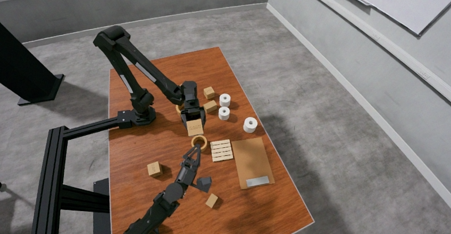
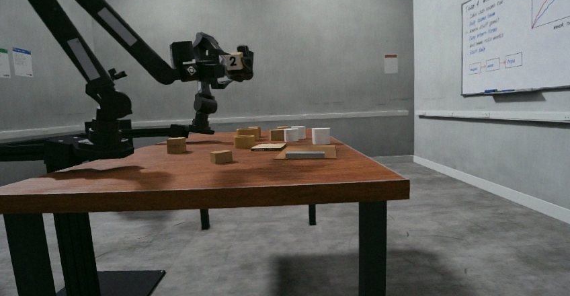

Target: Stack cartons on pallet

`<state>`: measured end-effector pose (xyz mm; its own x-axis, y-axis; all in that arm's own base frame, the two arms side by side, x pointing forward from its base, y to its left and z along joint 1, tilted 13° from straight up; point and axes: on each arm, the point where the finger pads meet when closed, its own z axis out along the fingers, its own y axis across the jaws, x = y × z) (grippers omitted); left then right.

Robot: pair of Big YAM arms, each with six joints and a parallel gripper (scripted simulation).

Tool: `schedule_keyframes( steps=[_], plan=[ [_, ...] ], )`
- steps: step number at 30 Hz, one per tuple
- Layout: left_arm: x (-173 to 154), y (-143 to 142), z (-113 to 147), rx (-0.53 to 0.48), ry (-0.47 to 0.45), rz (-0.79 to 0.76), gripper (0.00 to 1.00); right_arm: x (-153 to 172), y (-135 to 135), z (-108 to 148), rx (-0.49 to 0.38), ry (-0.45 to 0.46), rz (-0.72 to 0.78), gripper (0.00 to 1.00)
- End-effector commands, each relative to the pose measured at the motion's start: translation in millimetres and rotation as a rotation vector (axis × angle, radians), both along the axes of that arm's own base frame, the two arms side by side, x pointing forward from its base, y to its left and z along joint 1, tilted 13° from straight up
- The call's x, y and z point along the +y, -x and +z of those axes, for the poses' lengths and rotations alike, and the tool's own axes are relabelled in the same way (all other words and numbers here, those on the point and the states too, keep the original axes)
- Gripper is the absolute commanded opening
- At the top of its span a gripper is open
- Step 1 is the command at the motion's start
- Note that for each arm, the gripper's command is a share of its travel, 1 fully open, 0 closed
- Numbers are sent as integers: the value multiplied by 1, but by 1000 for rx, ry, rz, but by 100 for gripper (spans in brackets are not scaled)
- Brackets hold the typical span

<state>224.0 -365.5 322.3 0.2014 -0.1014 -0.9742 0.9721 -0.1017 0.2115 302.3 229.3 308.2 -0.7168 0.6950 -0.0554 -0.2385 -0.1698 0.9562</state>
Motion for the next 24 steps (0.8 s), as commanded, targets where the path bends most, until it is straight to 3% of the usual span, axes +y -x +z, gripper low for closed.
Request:
schedule_keyframes(
  steps=[1,24],
  plan=[
    [-3,-2,21,-23,28,-2,55,10,4,13,-23,-121,33,100],
    [-3,-2,21,-23,28,-2,55,9,3,12,-36,-124,11,100]
  ],
)
